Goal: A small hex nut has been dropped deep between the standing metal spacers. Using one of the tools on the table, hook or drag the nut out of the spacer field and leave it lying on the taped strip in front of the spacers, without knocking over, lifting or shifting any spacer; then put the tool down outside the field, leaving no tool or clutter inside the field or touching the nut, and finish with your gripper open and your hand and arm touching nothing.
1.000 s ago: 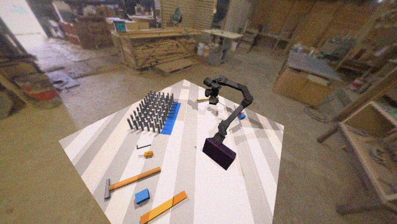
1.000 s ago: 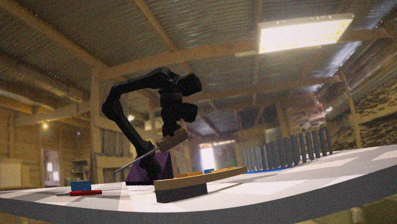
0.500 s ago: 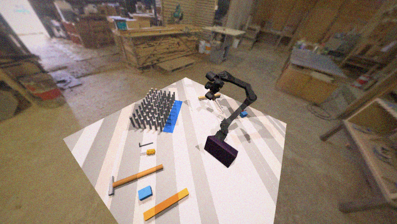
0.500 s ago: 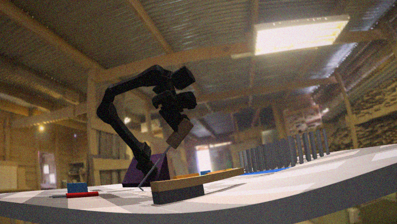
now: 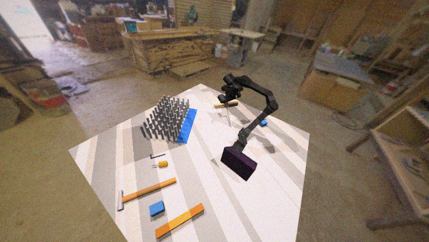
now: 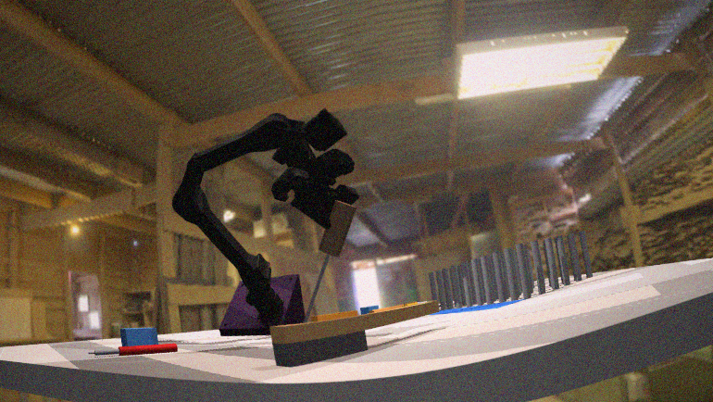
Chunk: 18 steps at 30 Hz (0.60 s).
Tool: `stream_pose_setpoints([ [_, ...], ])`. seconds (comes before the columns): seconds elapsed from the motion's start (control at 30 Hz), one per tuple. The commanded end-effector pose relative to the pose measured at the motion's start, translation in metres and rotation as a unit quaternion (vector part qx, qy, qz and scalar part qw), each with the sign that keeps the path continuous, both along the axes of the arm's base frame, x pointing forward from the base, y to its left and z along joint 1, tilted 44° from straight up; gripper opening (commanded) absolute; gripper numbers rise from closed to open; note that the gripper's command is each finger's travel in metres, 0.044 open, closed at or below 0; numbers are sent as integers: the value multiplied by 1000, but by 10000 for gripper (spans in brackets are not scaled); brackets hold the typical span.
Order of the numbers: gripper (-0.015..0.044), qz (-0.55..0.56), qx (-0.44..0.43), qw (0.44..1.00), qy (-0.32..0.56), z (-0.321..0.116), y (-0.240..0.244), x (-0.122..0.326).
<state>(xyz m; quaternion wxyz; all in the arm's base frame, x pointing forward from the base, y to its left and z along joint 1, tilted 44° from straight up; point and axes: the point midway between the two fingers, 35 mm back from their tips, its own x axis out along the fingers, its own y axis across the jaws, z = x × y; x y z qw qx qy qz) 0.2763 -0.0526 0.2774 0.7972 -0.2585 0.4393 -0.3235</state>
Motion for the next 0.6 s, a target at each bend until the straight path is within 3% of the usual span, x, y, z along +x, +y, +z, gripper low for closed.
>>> stream_pose_setpoints([
  [0.0, 0, -23, 42, 998, -39, -5, 5, 3],
  [0.57, 0, -171, 221, 938, -204, -28, 24, 9],
])
